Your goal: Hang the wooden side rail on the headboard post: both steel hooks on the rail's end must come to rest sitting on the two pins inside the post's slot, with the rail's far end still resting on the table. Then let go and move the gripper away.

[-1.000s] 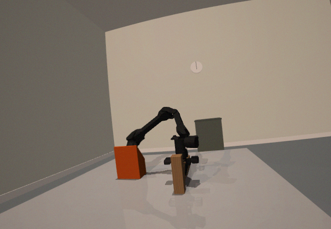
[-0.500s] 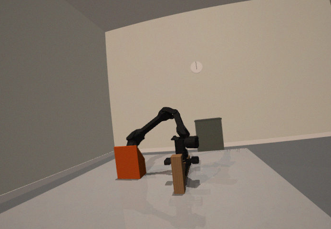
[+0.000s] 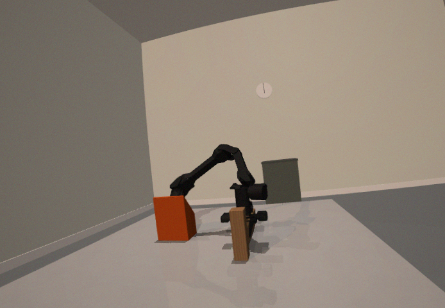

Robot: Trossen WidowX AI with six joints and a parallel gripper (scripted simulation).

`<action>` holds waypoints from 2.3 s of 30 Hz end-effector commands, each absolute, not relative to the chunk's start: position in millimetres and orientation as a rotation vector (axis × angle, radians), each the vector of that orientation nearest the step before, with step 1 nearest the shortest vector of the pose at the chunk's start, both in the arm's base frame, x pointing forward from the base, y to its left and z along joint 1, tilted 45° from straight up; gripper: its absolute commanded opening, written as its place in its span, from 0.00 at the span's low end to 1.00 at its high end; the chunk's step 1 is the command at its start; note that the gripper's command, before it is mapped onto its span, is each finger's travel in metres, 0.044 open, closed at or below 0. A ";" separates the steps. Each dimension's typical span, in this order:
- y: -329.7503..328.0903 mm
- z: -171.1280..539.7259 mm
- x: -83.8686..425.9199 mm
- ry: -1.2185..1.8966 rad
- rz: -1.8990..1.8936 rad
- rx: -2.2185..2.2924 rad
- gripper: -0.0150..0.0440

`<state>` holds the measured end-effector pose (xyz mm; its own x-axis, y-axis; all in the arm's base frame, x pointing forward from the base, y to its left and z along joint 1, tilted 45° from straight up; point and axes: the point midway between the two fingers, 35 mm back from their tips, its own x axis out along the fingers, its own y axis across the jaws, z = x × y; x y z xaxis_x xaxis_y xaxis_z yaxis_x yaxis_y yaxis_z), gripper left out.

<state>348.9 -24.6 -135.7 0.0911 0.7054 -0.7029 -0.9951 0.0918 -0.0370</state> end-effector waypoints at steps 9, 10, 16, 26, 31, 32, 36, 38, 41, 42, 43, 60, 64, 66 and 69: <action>-26.2 -137.5 349.2 0.610 1.374 -0.600 0.25; -26.1 -137.6 349.2 0.610 1.374 -0.600 0.25; -25.4 -138.3 349.3 0.610 1.374 -0.600 0.25; -24.3 -139.4 349.4 0.610 1.374 -0.600 0.25; -23.7 -139.9 349.5 0.610 1.374 -0.600 0.25; -23.6 -140.0 349.5 0.609 1.374 -0.600 0.25; -22.4 -138.9 348.4 0.605 1.382 -0.600 0.39; -22.4 -138.9 348.4 0.605 1.382 -0.600 0.48; -22.4 -138.9 348.4 0.605 1.382 -0.600 0.61; -22.4 -138.9 348.4 0.605 1.382 -0.600 0.65; -22.4 -138.9 348.4 0.605 1.382 -0.600 0.70; -38.9 -98.7 345.7 0.611 1.373 -0.601 1.00; -29.4 -89.7 345.9 0.610 1.374 -0.600 1.00; -30.0 -93.2 345.4 0.611 1.383 -0.601 1.00; -30.0 -93.2 345.4 0.611 1.383 -0.601 1.00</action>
<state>345.8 -29.3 -92.6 0.0880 0.7018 -0.7070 -0.9952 0.0917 -0.0329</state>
